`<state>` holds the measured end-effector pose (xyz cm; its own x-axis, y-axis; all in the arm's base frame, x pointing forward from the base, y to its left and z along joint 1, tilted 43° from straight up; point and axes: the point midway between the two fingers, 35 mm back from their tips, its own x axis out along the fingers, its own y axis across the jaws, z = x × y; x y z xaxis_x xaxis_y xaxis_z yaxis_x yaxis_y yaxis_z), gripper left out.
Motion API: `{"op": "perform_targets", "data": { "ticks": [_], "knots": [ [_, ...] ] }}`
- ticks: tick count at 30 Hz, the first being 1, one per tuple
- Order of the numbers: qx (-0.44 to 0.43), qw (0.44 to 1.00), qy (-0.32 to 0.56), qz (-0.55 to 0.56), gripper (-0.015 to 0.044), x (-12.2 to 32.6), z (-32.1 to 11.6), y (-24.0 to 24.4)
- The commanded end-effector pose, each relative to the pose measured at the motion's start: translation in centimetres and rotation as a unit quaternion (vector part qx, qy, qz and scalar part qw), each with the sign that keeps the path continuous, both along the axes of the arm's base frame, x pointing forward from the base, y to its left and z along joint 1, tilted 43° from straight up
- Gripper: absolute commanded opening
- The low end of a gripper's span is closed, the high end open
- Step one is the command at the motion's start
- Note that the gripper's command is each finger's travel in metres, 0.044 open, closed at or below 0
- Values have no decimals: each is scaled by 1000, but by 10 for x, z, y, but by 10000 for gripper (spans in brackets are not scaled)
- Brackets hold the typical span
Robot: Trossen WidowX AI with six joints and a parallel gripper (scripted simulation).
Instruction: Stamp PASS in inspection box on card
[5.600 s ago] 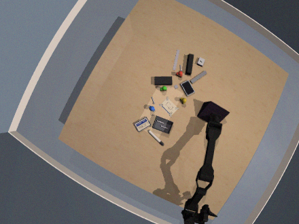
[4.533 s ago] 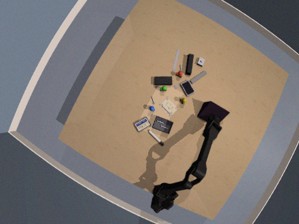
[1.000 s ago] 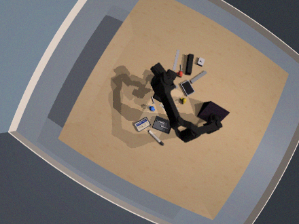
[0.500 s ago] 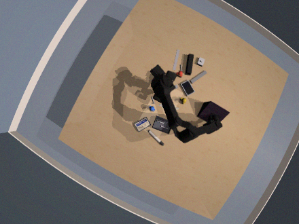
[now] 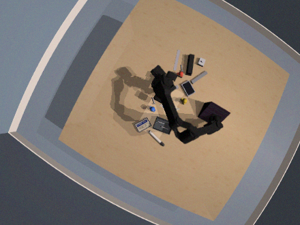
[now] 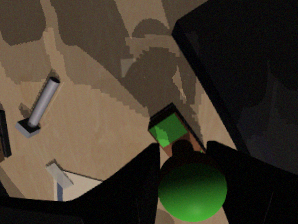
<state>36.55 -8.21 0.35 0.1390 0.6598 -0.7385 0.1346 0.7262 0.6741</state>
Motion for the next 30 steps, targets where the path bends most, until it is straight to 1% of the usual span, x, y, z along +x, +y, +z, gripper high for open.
{"op": "perform_targets", "data": {
  "ticks": [1,5,7,8,30],
  "knots": [
    [0,1000,0,0,96,0,0,0],
    [0,1000,0,0,69,0,0,0],
    [0,1000,0,0,17,0,0,0],
    [0,1000,0,0,0,0,1,-1],
    [-1,1000,0,0,0,-1,8,-8]
  ]
}}
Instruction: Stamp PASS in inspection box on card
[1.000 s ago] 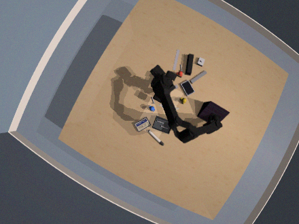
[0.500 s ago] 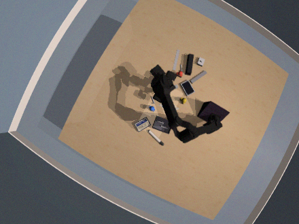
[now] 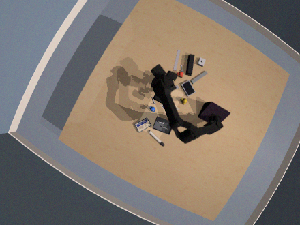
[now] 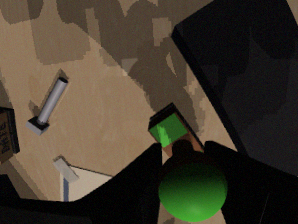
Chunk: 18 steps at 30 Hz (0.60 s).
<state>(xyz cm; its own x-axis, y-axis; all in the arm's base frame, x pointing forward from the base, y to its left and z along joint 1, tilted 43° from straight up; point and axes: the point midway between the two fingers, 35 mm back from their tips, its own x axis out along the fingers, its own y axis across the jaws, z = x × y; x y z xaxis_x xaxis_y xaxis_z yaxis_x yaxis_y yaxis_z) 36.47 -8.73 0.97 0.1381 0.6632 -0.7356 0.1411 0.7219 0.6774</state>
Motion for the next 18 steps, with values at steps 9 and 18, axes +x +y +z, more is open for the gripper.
{"op": "perform_targets", "data": {
  "ticks": [9,18],
  "knots": [
    [-4,1000,-2,2,0,0,5,-6],
    [-4,1000,-2,2,0,-1,8,-9]
  ]
}}
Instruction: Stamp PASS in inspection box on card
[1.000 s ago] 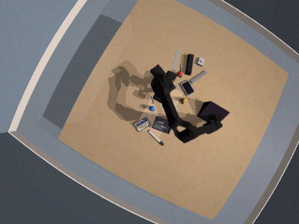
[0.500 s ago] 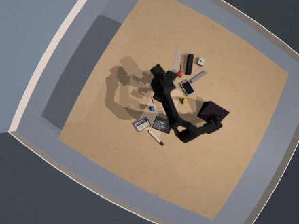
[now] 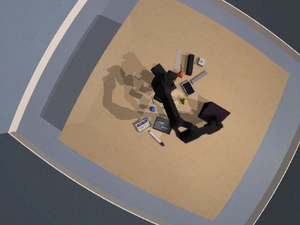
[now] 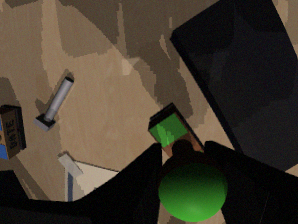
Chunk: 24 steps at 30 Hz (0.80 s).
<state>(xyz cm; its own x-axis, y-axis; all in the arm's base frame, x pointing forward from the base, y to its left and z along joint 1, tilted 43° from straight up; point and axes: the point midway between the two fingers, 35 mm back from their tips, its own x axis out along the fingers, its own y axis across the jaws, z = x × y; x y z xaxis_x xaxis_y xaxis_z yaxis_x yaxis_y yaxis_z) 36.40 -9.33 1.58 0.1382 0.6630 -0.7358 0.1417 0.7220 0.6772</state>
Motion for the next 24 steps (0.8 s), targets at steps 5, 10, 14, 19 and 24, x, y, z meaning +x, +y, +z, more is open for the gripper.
{"op": "perform_targets", "data": {
  "ticks": [5,10,14,19,24],
  "knots": [
    [-4,1000,-3,2,0,0,4,-5],
    [-4,1000,-2,2,0,-1,6,-6],
    [-4,1000,-2,2,0,-1,7,-8],
    [-4,1000,-2,2,0,-1,9,-9],
    [-4,1000,-2,2,0,-1,11,-11]
  ]
}}
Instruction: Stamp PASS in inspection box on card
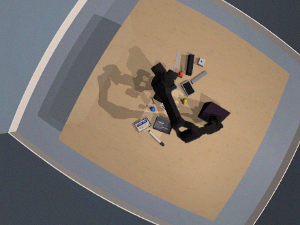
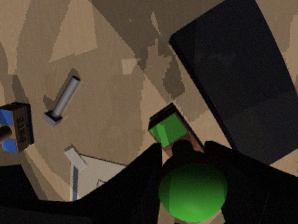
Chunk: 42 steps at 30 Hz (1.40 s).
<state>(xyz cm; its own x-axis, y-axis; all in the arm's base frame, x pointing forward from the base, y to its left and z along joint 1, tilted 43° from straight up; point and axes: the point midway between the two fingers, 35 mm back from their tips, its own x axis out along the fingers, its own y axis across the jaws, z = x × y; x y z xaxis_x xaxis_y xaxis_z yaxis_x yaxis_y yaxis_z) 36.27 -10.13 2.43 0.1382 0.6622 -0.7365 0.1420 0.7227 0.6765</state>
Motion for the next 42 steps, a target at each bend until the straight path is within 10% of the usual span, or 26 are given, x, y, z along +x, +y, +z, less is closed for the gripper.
{"op": "perform_targets", "data": {
  "ticks": [1,42],
  "knots": [
    [-4,1000,-2,2,0,0,3,-3],
    [-4,1000,-2,2,0,-4,18,-17]
  ]
}}
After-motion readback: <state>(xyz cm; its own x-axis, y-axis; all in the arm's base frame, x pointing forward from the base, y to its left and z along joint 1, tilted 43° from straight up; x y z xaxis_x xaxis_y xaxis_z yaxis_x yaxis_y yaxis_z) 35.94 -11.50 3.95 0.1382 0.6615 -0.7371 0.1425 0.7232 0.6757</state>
